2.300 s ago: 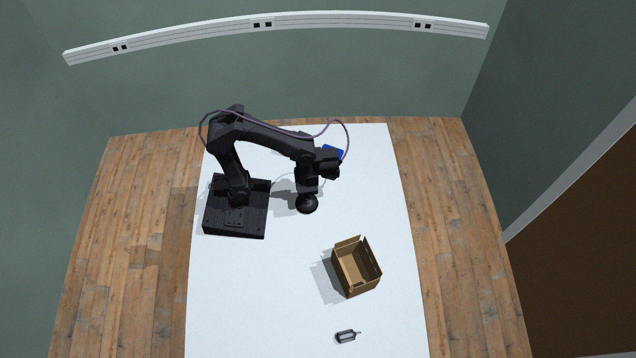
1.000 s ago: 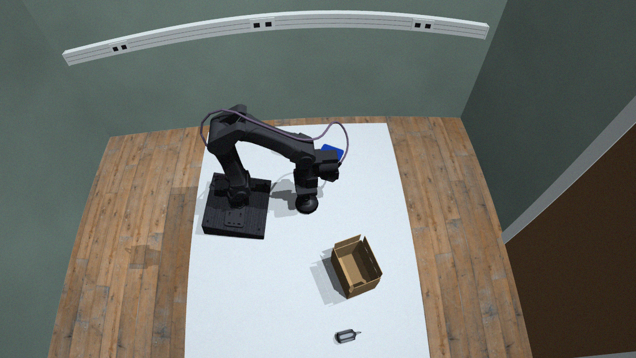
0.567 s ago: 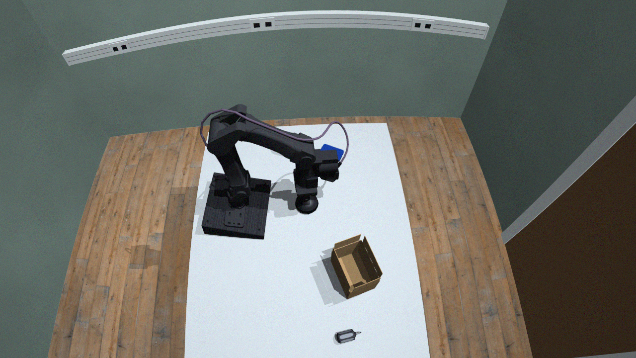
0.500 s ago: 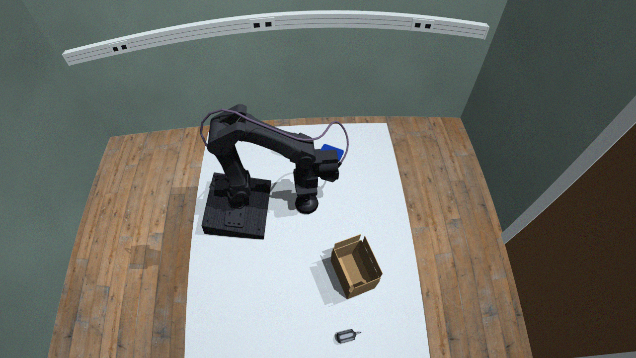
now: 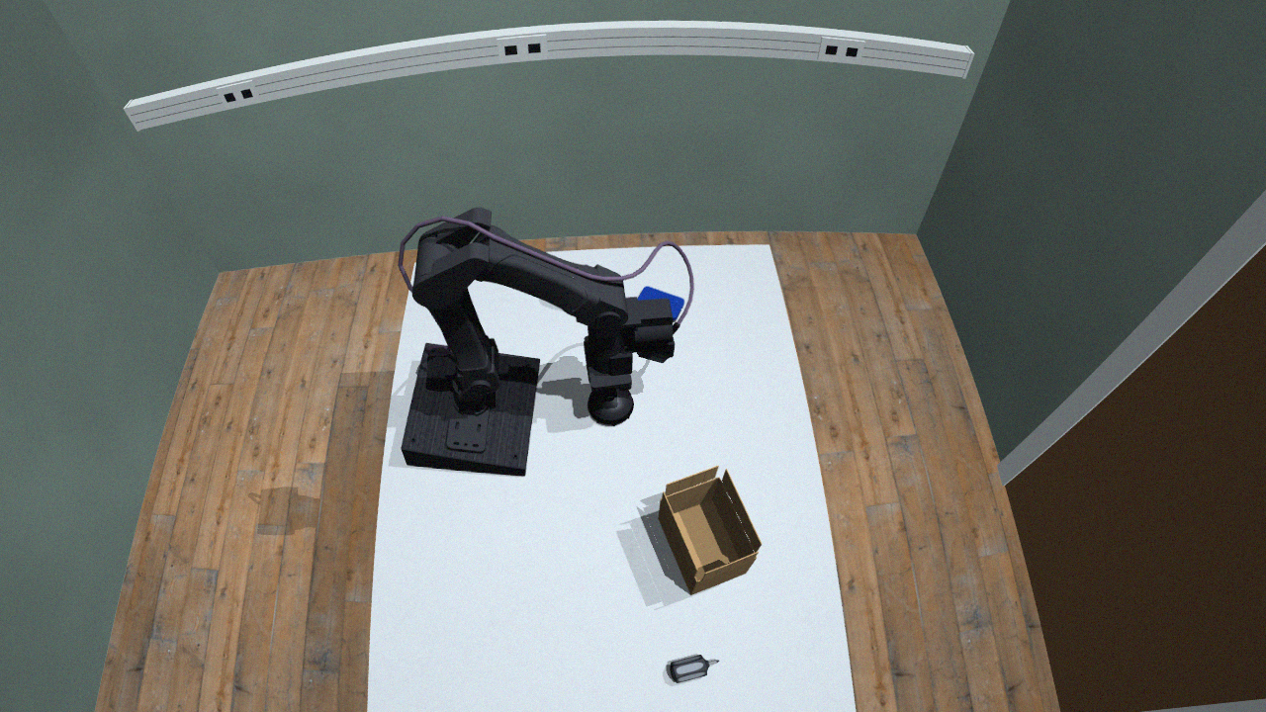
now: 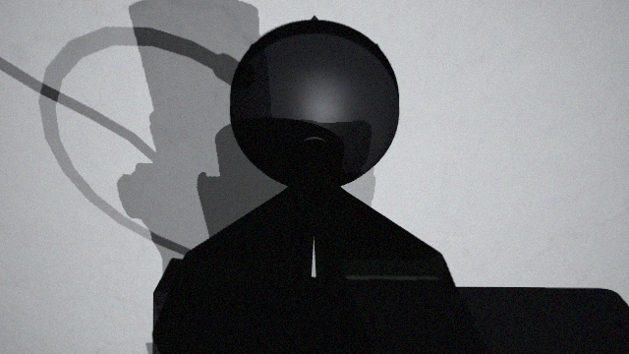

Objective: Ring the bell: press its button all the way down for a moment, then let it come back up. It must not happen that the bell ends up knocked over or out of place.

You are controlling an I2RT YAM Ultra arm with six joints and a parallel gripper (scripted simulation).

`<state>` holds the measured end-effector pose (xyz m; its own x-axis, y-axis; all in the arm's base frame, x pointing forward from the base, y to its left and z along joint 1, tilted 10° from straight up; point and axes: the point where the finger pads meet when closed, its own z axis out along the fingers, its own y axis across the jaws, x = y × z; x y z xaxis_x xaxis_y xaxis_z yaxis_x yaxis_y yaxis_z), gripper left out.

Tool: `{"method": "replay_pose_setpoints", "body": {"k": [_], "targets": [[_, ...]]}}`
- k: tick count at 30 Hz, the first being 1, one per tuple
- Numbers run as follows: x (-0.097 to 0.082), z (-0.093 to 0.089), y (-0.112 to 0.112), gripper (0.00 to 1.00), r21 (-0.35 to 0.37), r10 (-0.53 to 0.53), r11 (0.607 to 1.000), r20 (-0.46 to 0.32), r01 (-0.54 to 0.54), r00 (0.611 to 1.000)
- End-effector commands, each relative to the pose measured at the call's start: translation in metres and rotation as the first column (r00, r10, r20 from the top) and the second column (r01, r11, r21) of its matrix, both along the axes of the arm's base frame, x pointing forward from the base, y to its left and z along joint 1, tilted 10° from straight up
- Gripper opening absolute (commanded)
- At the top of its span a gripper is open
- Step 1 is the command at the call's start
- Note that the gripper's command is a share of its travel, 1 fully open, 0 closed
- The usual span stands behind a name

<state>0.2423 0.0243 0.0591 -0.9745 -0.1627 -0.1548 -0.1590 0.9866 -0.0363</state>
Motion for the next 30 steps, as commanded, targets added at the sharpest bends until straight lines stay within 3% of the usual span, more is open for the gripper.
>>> {"method": "replay_pose_setpoints", "body": {"k": [1,30], "targets": [[0.0058,-0.0043,0.0,0.0,0.002,0.004,1.0,0.011,-0.004,1.0],[0.0081,-0.0023,0.0003,0.0,0.003,0.003,1.0,0.018,-0.003,1.0]]}}
